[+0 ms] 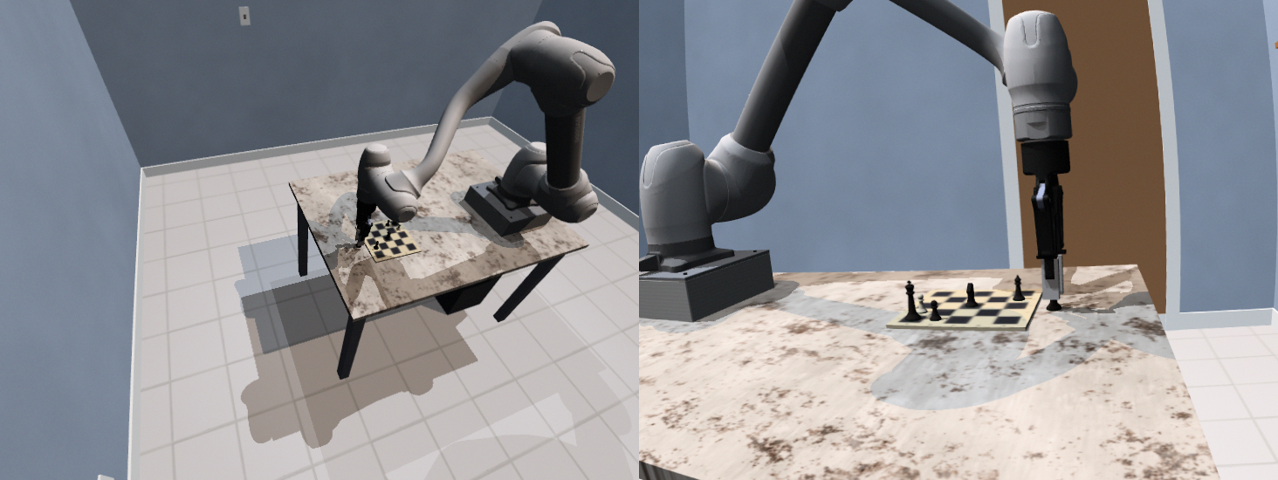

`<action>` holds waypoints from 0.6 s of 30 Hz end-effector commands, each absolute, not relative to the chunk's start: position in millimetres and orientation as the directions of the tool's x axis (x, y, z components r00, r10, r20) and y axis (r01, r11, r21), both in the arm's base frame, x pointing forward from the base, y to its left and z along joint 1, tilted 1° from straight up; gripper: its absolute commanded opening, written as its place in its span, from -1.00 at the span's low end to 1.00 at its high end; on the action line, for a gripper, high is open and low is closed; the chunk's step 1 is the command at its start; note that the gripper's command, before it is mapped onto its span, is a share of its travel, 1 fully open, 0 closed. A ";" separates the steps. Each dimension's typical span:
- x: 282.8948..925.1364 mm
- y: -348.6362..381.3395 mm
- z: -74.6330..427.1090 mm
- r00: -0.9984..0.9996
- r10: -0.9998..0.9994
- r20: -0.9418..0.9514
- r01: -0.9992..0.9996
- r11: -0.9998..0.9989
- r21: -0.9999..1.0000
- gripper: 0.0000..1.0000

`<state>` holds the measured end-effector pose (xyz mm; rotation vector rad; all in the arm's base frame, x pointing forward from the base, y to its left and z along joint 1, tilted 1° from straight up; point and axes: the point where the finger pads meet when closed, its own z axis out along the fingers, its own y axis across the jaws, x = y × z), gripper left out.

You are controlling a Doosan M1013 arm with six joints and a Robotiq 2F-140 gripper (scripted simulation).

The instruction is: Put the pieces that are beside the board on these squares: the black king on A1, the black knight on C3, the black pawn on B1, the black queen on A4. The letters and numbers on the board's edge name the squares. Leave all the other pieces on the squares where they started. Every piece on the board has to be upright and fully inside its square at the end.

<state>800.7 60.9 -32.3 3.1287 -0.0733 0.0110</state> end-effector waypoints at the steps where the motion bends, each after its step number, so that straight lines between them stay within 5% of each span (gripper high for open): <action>1: 800.7 60.9 -32.1 0.999 -0.047 0.007 -0.047 -0.999 0.012 -0.50; 2: 800.7 60.9 -32.1 0.999 -0.047 0.007 -0.047 -0.999 0.012 -1.00; 18: 800.7 60.9 -32.1 0.999 -0.047 0.007 -0.047 -0.999 0.012 -1.00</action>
